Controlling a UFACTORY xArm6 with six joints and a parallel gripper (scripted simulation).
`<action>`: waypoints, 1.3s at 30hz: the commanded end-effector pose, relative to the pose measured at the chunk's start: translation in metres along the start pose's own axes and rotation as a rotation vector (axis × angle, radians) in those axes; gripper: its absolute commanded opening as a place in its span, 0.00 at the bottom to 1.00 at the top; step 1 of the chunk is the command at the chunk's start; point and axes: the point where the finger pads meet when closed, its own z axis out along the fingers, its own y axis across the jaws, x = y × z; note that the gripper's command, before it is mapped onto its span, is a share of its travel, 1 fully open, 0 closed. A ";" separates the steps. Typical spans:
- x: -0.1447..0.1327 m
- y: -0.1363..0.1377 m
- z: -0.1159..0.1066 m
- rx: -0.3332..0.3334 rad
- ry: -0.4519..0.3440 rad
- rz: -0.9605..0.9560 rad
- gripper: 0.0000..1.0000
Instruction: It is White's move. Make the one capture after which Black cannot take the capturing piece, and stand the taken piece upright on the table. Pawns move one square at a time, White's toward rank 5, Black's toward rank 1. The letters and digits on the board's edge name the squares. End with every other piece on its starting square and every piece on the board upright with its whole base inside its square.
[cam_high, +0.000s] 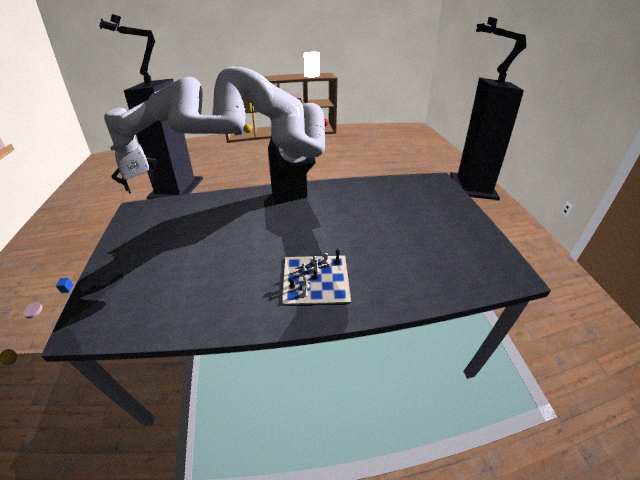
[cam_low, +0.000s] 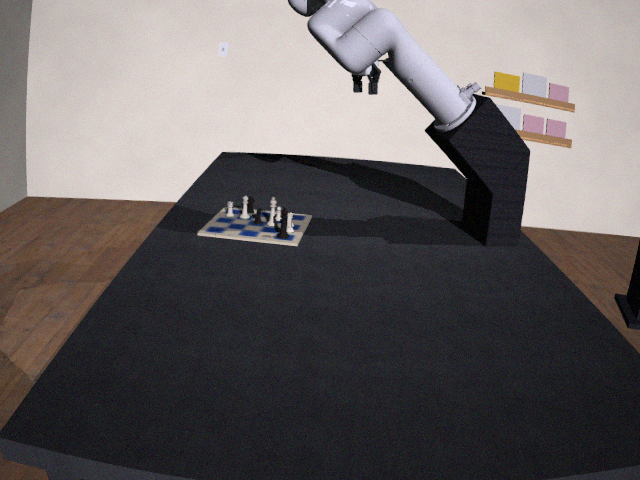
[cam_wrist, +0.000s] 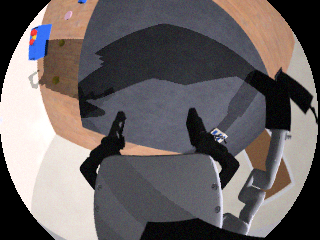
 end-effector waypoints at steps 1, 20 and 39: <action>0.000 -0.001 -0.002 0.004 0.002 -0.001 1.00; 0.000 -0.001 -0.002 0.001 0.003 0.002 1.00; -0.055 0.040 0.028 -0.251 0.129 0.276 1.00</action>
